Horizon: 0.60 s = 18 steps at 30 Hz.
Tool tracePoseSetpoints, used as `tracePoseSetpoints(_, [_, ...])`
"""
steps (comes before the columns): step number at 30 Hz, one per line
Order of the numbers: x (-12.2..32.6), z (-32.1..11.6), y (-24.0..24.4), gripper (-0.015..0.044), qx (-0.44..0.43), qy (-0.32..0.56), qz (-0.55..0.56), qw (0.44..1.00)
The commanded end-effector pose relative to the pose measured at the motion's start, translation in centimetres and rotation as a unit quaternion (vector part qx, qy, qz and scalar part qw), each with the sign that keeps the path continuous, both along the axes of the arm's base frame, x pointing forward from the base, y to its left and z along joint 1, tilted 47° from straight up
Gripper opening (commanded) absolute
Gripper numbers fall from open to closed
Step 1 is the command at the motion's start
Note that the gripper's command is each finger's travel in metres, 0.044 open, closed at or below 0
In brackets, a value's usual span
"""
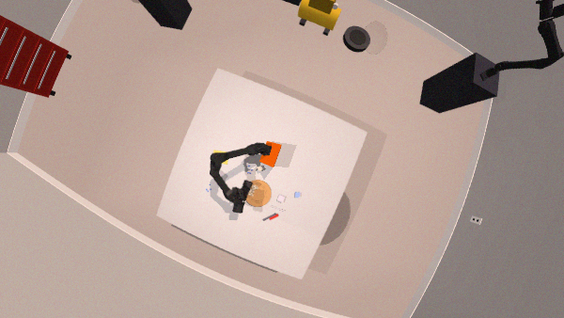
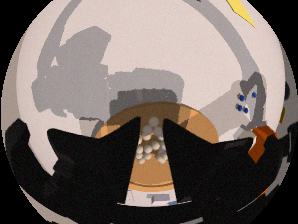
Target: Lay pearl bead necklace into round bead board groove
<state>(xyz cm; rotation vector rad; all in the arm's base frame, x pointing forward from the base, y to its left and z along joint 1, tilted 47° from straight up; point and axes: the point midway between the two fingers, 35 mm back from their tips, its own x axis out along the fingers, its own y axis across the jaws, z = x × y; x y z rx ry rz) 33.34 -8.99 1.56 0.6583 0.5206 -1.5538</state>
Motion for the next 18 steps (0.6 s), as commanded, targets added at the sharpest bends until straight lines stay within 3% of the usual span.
tracePoseSetpoints(1, [0.02, 0.01, 0.02, 0.0087, 0.0, -0.001, 0.0, 1.0])
tracePoseSetpoints(14, [0.02, 0.01, 0.02, 0.0, 0.0, -0.001, 0.0, 1.0])
tracePoseSetpoints(18, [0.02, 0.01, 0.02, 0.0, 0.0, -0.001, 0.0, 1.0])
